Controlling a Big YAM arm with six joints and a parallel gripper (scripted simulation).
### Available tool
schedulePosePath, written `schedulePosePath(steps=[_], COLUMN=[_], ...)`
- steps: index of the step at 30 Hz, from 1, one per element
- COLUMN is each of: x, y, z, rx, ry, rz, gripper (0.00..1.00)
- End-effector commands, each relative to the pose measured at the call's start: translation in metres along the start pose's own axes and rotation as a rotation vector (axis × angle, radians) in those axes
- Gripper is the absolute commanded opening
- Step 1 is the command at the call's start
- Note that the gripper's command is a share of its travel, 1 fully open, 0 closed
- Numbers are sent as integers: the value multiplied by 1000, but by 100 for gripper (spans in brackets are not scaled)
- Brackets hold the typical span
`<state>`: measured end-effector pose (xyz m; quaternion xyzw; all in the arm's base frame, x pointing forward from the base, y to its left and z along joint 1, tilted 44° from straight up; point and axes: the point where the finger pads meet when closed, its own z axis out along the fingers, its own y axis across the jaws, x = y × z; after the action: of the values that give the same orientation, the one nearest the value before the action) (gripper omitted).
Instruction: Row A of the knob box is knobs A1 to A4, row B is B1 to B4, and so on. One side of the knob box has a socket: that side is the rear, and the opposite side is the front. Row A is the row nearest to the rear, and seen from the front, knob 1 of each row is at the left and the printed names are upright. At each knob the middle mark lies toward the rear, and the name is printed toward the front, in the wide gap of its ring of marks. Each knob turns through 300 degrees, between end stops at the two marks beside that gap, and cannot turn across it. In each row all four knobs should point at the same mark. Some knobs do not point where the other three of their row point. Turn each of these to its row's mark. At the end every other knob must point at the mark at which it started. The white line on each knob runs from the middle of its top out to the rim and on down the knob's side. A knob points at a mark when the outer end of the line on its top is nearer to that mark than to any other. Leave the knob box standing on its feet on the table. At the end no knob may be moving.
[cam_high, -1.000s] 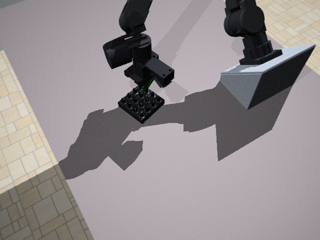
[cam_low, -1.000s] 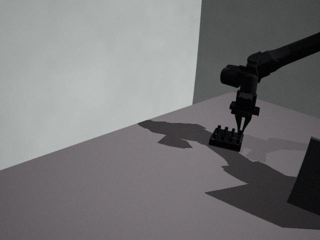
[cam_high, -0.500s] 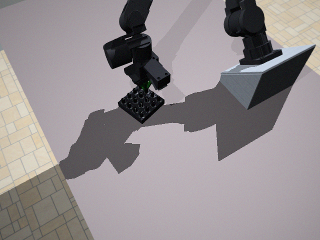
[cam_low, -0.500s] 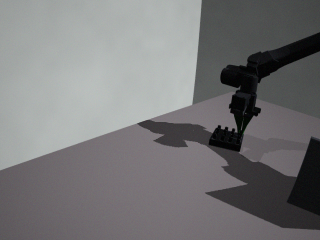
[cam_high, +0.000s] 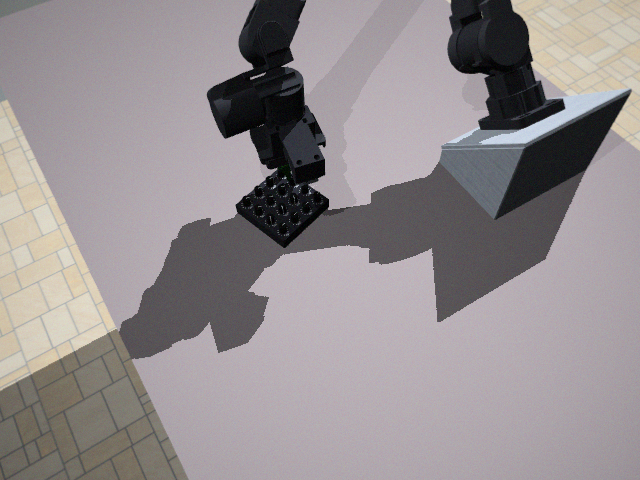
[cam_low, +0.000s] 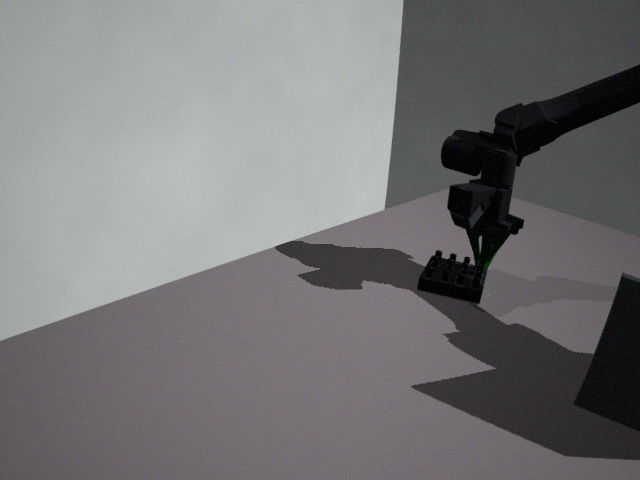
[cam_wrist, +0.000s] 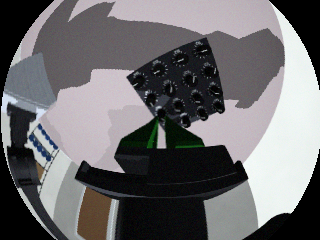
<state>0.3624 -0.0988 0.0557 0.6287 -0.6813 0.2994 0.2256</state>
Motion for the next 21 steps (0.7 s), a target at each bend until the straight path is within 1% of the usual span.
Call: schedulePosePath(steps=[1, 6, 16, 18, 21], x=[-2, -2, -2, -2, -2], y=[-16, -17, -19, -19, -19], z=[-3, -3, -4, -4, -4], rx=[24, 25, 26, 26, 25], ry=[-16, -17, -20, -20, -21], rz=[121, 241, 429, 429, 507], gripper=[8, 8, 8, 8, 8])
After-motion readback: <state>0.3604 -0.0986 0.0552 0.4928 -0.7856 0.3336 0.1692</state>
